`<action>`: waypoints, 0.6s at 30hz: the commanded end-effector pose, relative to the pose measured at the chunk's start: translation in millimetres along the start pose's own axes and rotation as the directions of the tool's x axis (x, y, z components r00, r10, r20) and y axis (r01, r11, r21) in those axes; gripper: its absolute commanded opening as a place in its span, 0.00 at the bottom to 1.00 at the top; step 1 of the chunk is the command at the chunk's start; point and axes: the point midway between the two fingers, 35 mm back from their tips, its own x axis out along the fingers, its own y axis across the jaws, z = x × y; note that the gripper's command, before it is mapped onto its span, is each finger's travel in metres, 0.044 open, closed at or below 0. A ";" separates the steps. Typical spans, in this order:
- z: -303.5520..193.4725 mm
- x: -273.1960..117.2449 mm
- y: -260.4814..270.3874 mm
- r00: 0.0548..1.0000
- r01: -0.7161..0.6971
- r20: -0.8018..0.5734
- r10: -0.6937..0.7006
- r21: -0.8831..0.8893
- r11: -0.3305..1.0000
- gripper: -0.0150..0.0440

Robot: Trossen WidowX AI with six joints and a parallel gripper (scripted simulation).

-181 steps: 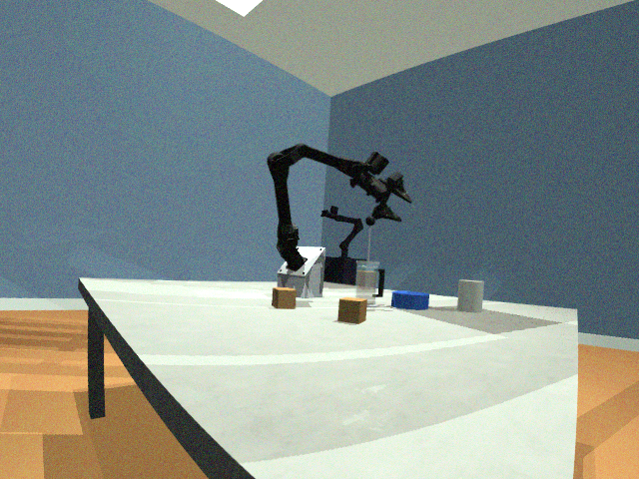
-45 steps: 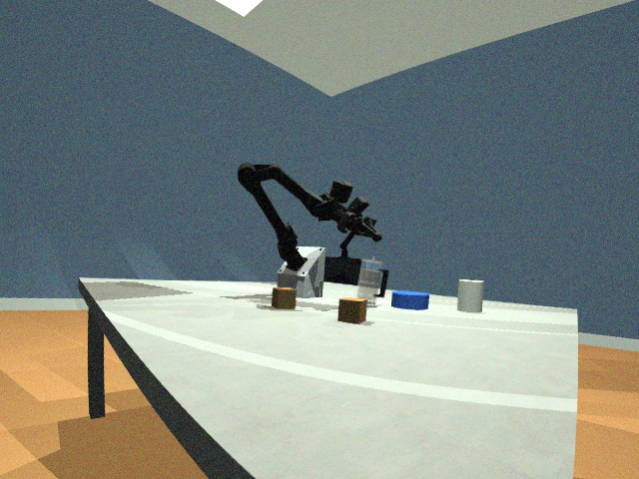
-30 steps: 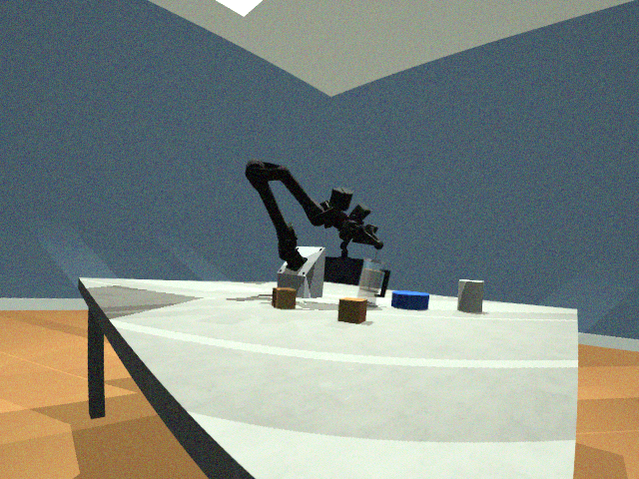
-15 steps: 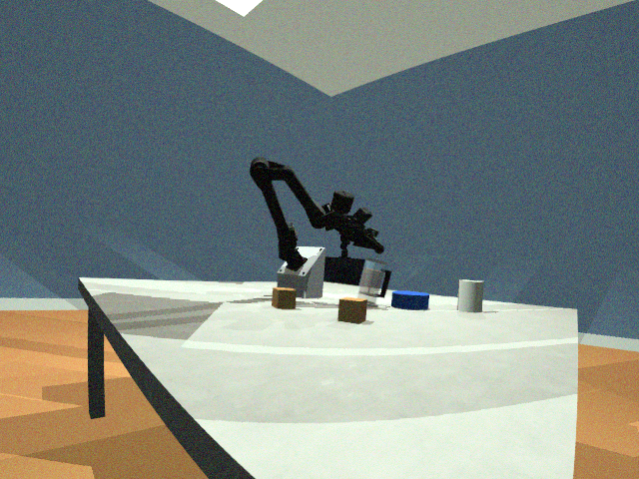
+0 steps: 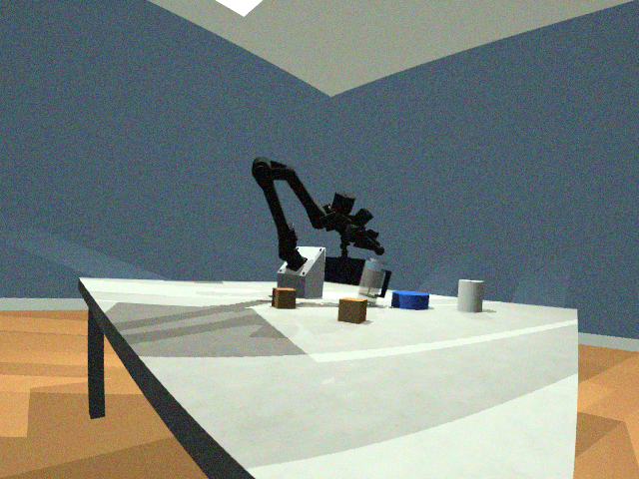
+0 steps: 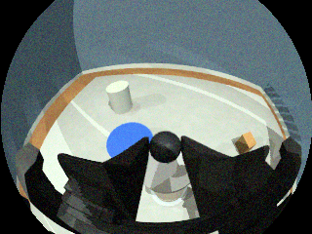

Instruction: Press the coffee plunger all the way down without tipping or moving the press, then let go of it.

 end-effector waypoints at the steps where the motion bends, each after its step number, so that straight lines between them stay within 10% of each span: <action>1: -3.5 1.8 -0.1 1.000 0.004 -0.015 -0.005 -0.009 1.000 0.46; 18: 0.0 1.1 0.9 1.000 0.002 -0.004 -0.002 -0.004 1.000 0.46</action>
